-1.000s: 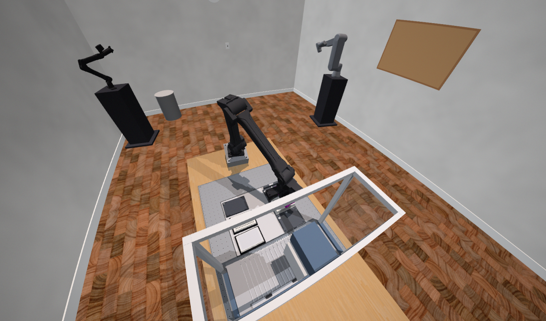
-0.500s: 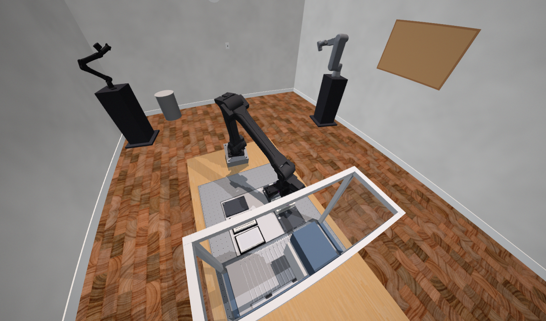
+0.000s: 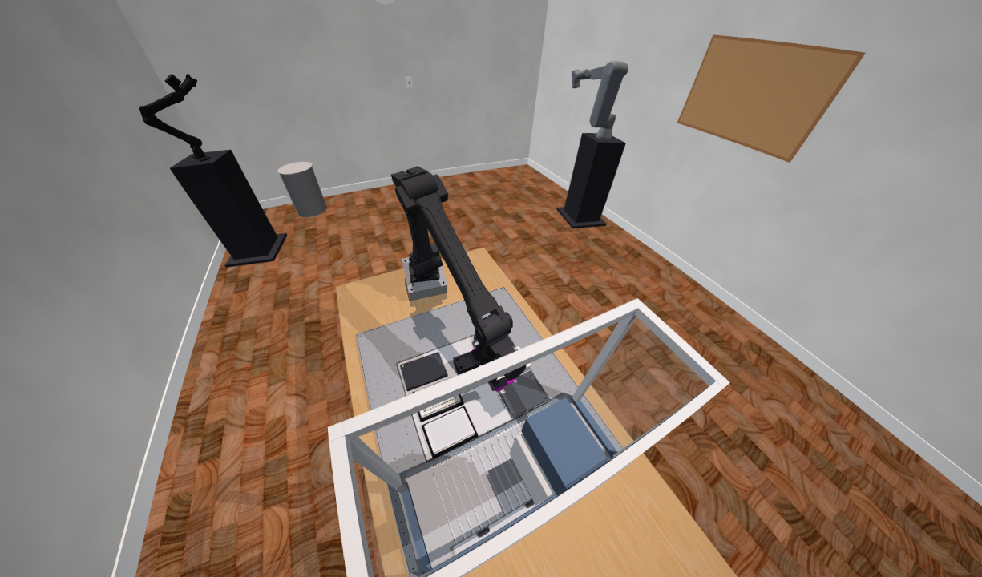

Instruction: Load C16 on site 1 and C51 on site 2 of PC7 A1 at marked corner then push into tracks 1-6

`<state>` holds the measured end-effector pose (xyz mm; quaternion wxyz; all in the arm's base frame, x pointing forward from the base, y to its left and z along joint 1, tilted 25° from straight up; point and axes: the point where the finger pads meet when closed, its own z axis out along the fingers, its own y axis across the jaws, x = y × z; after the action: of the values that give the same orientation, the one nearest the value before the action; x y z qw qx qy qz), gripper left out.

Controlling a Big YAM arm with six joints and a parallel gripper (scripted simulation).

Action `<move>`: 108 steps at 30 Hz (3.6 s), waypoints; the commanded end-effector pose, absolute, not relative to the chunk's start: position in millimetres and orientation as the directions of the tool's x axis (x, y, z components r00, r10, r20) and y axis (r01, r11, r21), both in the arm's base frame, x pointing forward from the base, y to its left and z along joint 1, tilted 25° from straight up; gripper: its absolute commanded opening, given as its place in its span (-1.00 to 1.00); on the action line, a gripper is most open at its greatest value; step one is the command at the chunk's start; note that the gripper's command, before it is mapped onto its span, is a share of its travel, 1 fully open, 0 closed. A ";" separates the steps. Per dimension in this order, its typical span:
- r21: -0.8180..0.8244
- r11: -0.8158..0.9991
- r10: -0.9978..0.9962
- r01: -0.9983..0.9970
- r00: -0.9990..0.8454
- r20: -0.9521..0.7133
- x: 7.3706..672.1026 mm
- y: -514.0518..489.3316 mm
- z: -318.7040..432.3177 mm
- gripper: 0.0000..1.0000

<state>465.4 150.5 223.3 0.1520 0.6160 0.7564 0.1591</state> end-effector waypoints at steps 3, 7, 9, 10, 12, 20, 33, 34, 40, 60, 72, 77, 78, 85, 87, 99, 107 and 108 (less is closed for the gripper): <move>0.454 0.207 0.977 0.866 -0.206 -0.053 496.2 117.7 249.0 1.00; 0.455 0.208 0.977 0.866 -0.206 -0.056 510.2 94.7 254.3 1.00; 0.455 0.209 0.977 0.866 -0.206 -0.057 517.2 83.2 256.9 1.00; 0.455 0.209 0.977 0.866 -0.205 -0.057 520.7 77.4 258.2 1.00; 0.455 0.209 0.977 0.866 -0.205 -0.057 520.7 77.4 258.2 1.00; 0.456 0.210 0.977 0.865 -0.205 -0.061 548.5 31.4 268.7 1.00; 0.482 0.231 0.972 0.845 -0.224 -0.073 562.2 6.3 294.4 1.00; 0.489 0.231 0.972 0.841 -0.223 -0.075 566.0 6.2 296.6 1.00; 0.430 0.224 0.974 0.875 -0.221 -0.057 568.9 6.7 241.1 1.00; 0.453 0.214 0.976 0.865 -0.211 -0.059 592.6 8.4 215.6 1.00; 0.476 0.215 0.976 0.853 -0.209 -0.065 590.5 8.4 234.1 1.00; 0.476 0.215 0.976 0.853 -0.209 -0.065 590.5 8.4 234.1 1.00; 0.476 0.215 0.976 0.853 -0.209 -0.065 590.5 8.4 234.1 1.00; 0.476 0.215 0.976 0.853 -0.209 -0.065 590.5 8.4 234.1 1.00; 0.476 0.215 0.976 0.853 -0.209 -0.065 590.5 8.4 234.1 1.00; 0.461 0.210 0.977 0.862 -0.204 -0.063 590.1 4.1 226.8 1.00; 0.442 0.216 0.975 0.871 -0.213 -0.058 593.3 10.4 205.1 1.00; 0.438 0.216 0.975 0.873 -0.213 -0.058 592.2 10.1 201.8 1.00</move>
<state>584.0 3.4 201.0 0.1556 0.6100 0.7619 0.1525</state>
